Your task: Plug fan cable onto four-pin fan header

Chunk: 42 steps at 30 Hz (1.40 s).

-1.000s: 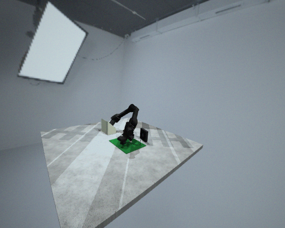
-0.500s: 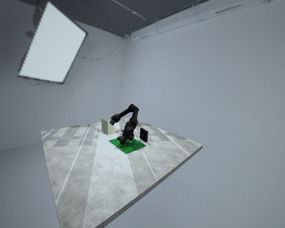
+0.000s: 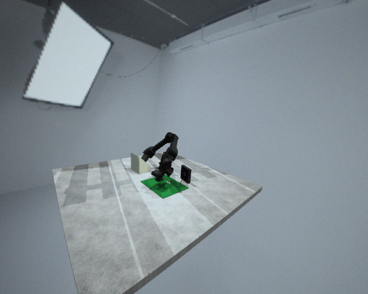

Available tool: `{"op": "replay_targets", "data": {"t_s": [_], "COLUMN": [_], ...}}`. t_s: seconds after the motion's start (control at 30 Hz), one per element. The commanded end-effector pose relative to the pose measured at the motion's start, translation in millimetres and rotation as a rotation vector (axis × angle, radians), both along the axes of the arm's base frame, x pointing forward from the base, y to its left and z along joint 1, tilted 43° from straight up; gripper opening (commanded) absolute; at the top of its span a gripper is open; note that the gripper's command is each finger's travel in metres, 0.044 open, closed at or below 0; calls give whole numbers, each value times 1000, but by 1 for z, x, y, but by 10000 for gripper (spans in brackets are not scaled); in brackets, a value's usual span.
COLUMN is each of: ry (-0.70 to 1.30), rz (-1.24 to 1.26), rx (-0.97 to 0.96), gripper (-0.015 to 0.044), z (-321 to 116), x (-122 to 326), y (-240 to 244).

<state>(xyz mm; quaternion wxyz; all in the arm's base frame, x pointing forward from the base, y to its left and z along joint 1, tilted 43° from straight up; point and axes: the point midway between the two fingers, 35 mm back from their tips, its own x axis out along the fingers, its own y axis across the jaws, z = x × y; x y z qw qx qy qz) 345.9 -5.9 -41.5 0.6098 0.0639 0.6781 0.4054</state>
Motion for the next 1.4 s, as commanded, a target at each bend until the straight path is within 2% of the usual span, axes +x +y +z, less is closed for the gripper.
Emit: {"op": "replay_targets", "data": {"t_s": [0.0,0.57,1.37], "ry": [-9,-2,157], "rz": [7,2,-392], "rx": [-4,-3,-40], "gripper": [0,0,0], "z": [9,47,99], "x": [2,-1,-28], "y": [-8,-41,6]}}
